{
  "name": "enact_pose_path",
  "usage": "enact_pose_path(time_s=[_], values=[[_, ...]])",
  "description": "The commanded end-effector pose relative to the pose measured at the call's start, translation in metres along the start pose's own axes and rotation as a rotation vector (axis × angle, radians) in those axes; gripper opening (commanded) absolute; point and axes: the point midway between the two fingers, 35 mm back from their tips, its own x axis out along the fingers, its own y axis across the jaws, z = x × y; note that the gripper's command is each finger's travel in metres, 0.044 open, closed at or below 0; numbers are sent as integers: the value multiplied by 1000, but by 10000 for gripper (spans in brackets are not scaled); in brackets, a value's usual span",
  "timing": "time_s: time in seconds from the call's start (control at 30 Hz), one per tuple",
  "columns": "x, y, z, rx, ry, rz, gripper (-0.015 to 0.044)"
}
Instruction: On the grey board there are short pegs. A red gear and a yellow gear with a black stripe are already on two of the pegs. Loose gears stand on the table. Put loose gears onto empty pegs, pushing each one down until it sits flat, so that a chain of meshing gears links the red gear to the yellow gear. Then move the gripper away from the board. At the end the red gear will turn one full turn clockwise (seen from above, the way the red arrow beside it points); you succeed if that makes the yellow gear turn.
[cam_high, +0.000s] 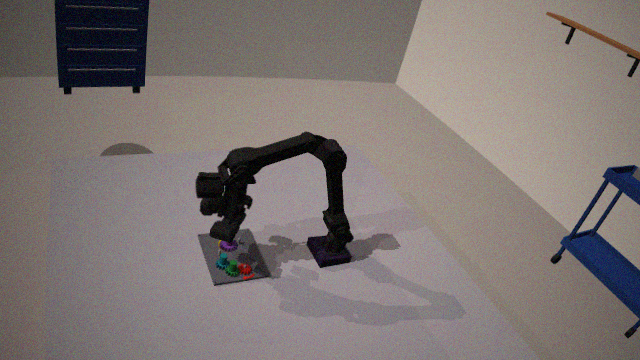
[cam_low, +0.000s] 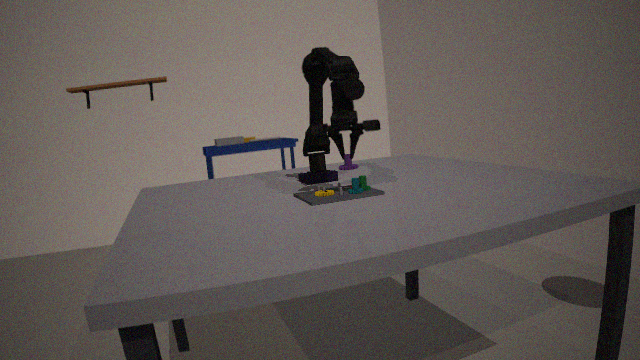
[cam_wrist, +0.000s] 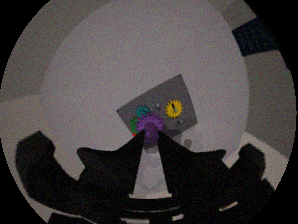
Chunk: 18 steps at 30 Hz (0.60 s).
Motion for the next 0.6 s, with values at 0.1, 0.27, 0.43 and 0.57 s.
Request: enact_pose_path(time_s=[0.1,0.27,0.43,0.57], values=[[9,-11,18,-4,-7,-5,0],[15,-19,28,-9,-7,-8,0],[14,-19,29,-5,-7,-8,0],[14,-19,29,52,-7,-7,0]])
